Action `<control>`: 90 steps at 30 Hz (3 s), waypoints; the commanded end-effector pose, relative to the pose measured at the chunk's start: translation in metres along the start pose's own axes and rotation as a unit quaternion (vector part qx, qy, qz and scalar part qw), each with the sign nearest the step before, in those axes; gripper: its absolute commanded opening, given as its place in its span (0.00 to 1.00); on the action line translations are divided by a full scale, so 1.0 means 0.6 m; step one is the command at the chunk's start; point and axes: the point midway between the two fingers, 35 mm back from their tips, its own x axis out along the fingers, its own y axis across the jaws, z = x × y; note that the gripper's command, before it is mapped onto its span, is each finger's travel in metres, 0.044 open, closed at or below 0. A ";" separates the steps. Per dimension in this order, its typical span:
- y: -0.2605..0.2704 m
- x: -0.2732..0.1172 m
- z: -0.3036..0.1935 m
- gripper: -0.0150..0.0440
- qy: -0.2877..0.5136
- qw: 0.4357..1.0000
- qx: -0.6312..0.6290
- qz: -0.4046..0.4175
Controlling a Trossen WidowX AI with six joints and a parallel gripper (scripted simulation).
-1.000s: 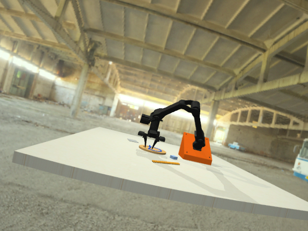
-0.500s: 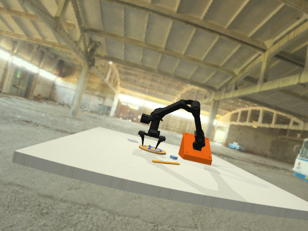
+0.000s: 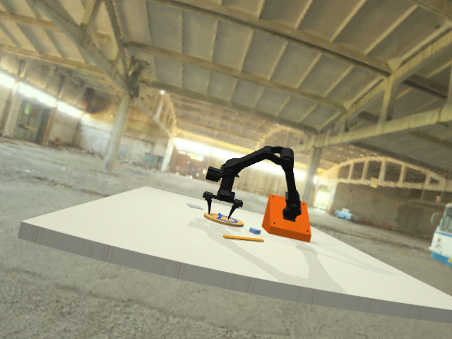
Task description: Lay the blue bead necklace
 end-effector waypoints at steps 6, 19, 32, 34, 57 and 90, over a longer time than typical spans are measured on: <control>0.000 -0.039 -0.013 0.78 0.000 0.998 0.069 0.000; -0.005 -0.041 -0.018 0.46 -0.001 0.996 0.094 -0.007; -0.002 -0.013 -0.018 0.46 -0.001 0.995 0.096 -0.004; -0.002 -0.008 -0.018 0.46 -0.001 0.995 0.096 -0.003; -0.002 0.009 -0.018 0.25 0.001 0.995 0.095 -0.003; -0.006 -0.001 -0.015 0.25 -0.001 0.995 0.098 0.000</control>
